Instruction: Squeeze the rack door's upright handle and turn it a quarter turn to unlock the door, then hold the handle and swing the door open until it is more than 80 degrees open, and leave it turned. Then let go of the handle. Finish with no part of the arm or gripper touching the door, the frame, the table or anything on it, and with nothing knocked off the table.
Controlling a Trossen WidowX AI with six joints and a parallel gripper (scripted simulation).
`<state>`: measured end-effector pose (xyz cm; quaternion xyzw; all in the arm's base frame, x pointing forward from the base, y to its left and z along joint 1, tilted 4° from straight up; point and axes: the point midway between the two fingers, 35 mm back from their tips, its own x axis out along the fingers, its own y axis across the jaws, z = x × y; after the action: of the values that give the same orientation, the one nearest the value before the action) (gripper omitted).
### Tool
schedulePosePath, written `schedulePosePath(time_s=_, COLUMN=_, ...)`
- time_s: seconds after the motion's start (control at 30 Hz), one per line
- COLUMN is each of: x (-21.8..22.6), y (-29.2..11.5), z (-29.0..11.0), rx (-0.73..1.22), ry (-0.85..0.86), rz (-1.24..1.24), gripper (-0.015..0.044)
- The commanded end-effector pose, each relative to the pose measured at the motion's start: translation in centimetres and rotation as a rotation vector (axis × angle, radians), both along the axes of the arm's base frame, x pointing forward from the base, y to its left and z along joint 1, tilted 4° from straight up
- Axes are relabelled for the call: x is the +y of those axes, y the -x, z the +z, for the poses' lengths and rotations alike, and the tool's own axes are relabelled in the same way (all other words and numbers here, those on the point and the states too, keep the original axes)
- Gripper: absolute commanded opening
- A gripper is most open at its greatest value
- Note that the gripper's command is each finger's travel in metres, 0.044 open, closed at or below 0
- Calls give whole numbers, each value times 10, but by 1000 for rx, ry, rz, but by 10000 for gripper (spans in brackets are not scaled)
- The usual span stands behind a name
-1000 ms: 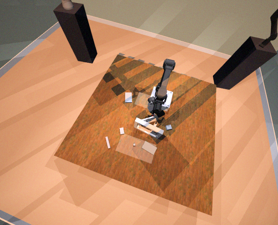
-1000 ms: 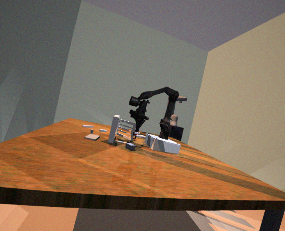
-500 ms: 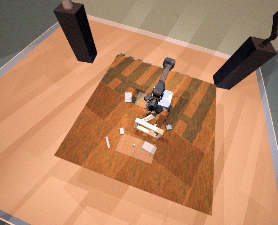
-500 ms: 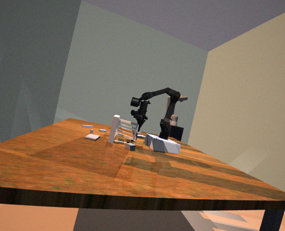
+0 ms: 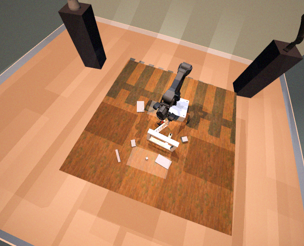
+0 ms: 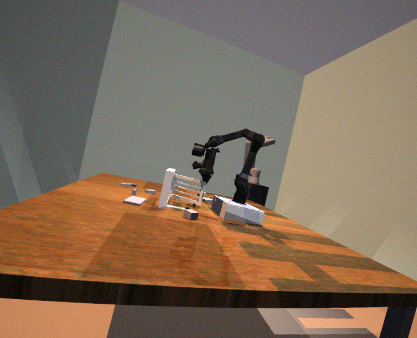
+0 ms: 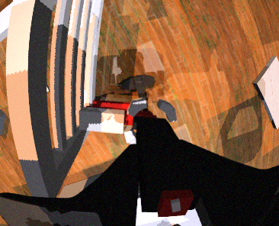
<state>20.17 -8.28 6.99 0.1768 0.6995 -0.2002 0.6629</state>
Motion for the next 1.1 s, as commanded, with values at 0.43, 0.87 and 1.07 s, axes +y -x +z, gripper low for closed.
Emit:
schedulePosePath(time_s=0.43, x=-33, y=9, z=1, rx=-2, ry=-3, rz=218, gripper=14)
schedulePosePath(time_s=0.87, x=-61, y=11, z=2, rx=3, ry=-10, rz=384, gripper=14)
schedulePosePath(time_s=1.07, x=-69, y=12, z=3, rx=4, ry=-12, rz=426, gripper=14)
